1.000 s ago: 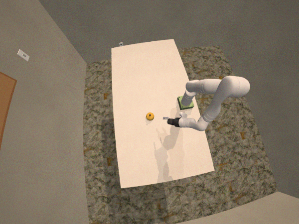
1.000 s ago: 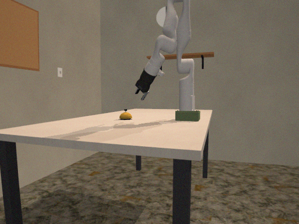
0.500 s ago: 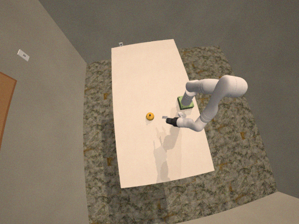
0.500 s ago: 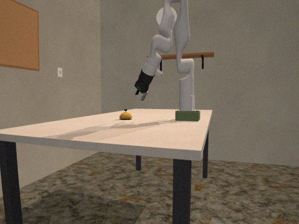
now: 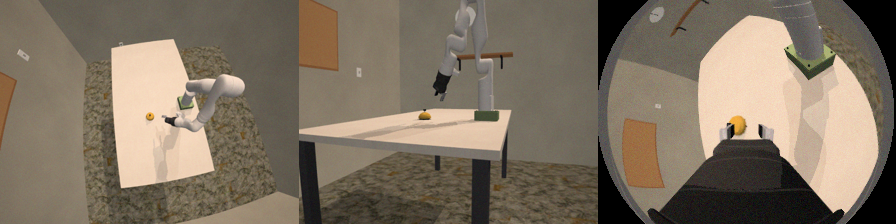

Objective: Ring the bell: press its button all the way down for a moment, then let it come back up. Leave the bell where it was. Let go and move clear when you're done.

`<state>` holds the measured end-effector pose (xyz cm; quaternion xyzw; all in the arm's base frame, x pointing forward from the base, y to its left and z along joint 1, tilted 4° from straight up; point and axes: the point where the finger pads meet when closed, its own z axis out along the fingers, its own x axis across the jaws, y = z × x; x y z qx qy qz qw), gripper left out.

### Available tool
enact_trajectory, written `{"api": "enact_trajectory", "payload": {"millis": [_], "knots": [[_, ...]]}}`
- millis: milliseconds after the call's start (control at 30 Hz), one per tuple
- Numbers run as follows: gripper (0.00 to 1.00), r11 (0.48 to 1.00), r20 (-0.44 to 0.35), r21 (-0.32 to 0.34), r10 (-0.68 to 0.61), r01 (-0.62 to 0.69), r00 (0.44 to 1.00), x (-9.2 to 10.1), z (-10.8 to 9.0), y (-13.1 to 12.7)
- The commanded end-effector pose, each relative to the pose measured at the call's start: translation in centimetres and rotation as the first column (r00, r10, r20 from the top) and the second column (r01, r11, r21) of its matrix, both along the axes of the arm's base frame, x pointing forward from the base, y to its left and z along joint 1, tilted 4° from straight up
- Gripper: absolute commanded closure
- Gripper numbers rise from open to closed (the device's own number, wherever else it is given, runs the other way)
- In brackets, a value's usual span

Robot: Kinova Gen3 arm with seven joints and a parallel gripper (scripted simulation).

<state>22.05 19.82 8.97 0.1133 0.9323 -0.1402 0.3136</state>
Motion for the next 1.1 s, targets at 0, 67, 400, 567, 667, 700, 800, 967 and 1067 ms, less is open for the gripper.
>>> {"api": "enact_trajectory", "payload": {"millis": [0, 67, 400, 567, 667, 700, 800, 967, 1067], "knots": [[0.0, 1.0, 0.0, 0.002, -0.006, 0.006, 1.0, 0.1, 0.0, -0.1], [0.0, 0.999, -0.021, 0.007, -0.046, 0.046, 0.999, 0.4, -0.1, -0.4], [0.0, 0.996, -0.043, 0.012, -0.084, 0.085, 0.996, 0.6, -0.3, -0.8], [0.0, 0.996, -0.043, 0.012, -0.084, 0.085, 0.996, 0.6, -0.3, -0.8], [0.0, 0.992, -0.065, 0.019, -0.123, 0.124, 0.99, 0.9, -0.5, -1.1], [0.0, 0.992, -0.065, 0.019, -0.123, 0.124, 0.99, 0.9, -0.5, -1.1], [0.0, 0.992, -0.065, 0.019, -0.123, 0.124, 0.99, 0.9, -0.5, -1.1], [0.0, 0.986, -0.087, 0.025, -0.16, 0.163, 0.983, 1.1, -0.6, -1.3], [0.0, 0.986, -0.087, 0.025, -0.16, 0.163, 0.983, 1.1, -0.6, -1.3]]}}
